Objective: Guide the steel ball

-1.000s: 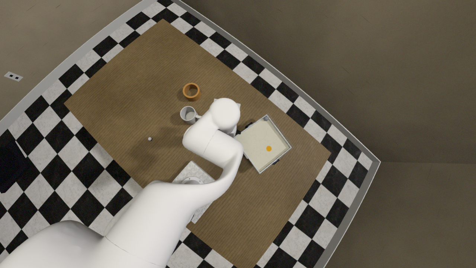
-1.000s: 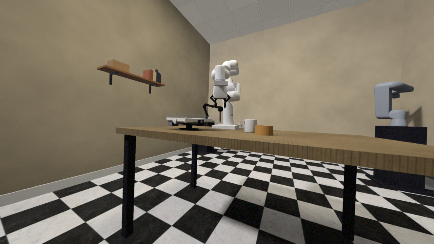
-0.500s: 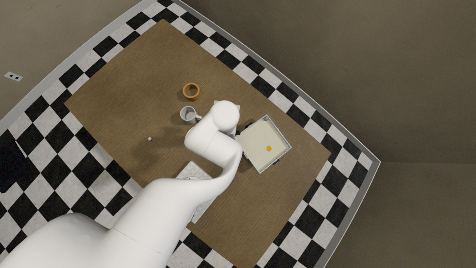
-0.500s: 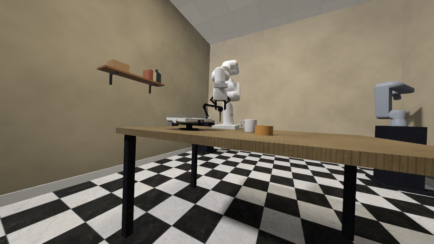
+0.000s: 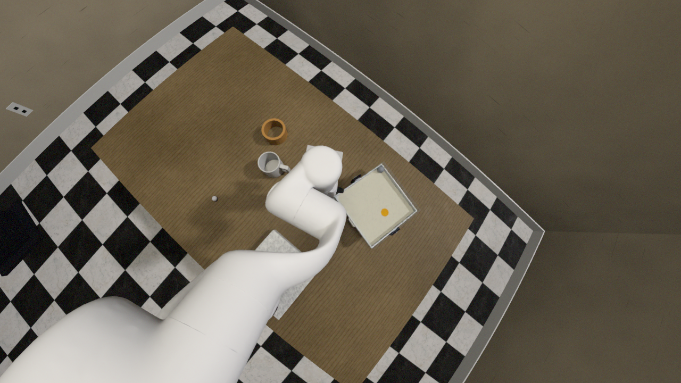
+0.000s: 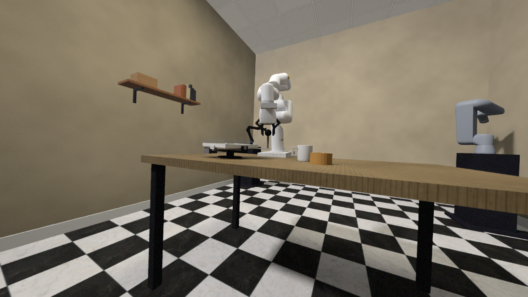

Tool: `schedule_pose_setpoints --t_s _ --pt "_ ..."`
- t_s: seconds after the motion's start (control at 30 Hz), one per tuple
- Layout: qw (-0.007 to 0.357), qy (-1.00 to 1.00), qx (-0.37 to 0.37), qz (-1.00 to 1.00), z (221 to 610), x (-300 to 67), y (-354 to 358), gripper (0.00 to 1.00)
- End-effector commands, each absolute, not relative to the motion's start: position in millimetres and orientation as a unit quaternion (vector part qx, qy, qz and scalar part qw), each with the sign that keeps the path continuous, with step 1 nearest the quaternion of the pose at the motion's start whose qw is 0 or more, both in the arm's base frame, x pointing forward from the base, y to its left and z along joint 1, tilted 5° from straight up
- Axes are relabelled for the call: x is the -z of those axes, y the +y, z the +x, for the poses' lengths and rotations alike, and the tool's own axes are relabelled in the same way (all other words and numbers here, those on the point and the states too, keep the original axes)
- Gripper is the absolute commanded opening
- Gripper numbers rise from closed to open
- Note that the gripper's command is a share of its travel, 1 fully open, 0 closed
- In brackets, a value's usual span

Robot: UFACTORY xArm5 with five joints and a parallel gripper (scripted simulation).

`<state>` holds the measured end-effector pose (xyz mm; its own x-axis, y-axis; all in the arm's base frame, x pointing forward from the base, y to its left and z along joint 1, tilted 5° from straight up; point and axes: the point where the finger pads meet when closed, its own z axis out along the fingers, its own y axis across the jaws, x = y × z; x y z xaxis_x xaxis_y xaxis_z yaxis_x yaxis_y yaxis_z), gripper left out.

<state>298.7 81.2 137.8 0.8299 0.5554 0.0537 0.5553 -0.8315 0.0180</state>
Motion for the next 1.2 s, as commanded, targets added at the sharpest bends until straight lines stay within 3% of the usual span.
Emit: schedule_pose_setpoints --t_s 0.0,0.63,0.67,1.17 --pt "0.001 0.290 -0.030 0.956 299.9 -137.8 81.5 0.62" --pt "0.001 0.290 -0.030 0.956 300.0 -137.2 81.5 0.62" --pt "0.001 0.290 -0.030 0.956 300.0 -137.2 81.5 0.00" --pt "0.001 0.290 -0.030 0.956 300.0 -137.2 81.5 0.00"
